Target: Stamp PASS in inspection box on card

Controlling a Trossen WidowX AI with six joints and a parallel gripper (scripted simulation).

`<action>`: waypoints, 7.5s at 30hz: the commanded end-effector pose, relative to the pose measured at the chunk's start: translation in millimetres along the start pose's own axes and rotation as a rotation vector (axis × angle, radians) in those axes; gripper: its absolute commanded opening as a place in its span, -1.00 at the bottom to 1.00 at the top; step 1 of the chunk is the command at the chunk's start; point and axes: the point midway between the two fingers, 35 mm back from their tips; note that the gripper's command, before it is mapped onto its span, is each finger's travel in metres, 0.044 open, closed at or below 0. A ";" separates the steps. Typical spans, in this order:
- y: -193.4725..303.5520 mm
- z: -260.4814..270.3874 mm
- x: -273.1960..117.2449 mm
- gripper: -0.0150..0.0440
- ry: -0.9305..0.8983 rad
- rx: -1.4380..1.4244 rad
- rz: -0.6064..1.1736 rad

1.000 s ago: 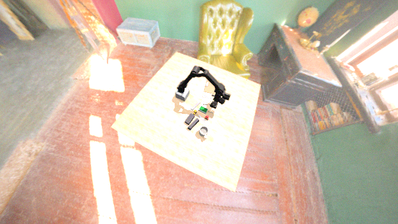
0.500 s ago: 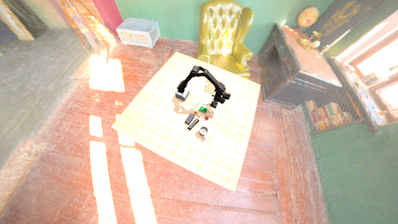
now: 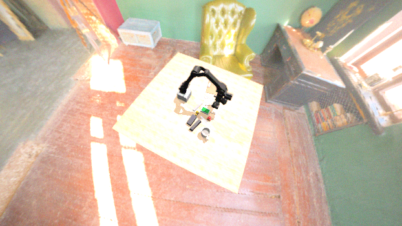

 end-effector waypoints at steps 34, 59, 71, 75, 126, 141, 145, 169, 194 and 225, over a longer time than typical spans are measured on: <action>59.2 -85.6 8.4 -0.49 0.016 0.001 0.012; 58.9 -85.5 25.2 -0.49 0.016 0.004 0.012; 59.2 -85.5 33.1 -0.49 0.016 0.005 0.012; 59.3 -85.5 35.7 -0.49 0.016 0.006 0.011; 61.2 -85.5 57.4 -0.49 0.017 0.008 0.011; 61.3 -85.5 60.2 -0.49 0.017 0.008 0.011; 61.3 -85.5 60.2 -0.49 0.017 0.008 0.011; 61.3 -85.5 61.2 -0.49 0.017 0.008 0.011; 61.3 -85.5 62.2 -0.49 0.017 0.008 0.011; 61.0 -85.5 54.1 -0.49 0.017 0.008 0.011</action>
Point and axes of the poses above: the point midway between the two fingers, 35 mm back from their tips, its own x axis out along the fingers, its own z axis across the jaws, y = z × x, and after that the axes turned 13 degrees about x, right-handed
